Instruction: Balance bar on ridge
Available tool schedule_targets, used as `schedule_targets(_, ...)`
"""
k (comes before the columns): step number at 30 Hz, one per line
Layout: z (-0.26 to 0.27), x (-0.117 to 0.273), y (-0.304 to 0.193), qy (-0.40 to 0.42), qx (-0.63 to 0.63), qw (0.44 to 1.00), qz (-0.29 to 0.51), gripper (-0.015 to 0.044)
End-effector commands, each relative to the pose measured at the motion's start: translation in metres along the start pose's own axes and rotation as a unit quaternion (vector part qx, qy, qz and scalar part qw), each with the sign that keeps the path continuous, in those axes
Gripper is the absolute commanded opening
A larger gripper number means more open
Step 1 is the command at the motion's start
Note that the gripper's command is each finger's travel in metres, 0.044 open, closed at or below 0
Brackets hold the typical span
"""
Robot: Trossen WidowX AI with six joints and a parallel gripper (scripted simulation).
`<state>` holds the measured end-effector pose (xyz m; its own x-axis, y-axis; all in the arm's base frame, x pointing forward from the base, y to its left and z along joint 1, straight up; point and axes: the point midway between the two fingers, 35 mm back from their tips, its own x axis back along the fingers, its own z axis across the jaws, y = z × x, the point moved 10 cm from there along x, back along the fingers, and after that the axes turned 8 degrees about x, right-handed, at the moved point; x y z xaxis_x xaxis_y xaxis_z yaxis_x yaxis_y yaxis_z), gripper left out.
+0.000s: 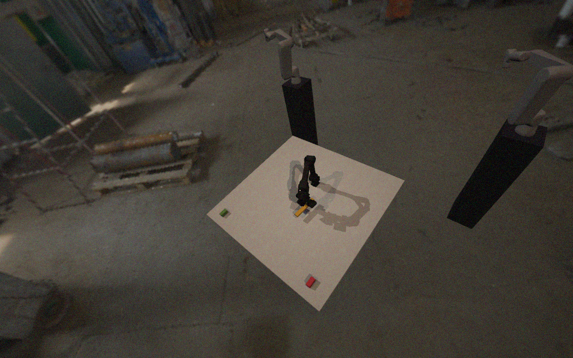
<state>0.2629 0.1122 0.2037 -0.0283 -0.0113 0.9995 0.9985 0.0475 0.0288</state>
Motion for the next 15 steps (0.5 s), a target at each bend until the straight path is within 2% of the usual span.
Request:
schedule_targets(1, 0.0000, 0.0000, 0.0000, 0.000, 0.000, 1.000, 0.000, 0.0173)
schedule_targets(15, 0.0000, 0.0000, 0.0000, 0.000, 0.000, 1.000, 0.000, 0.0185)
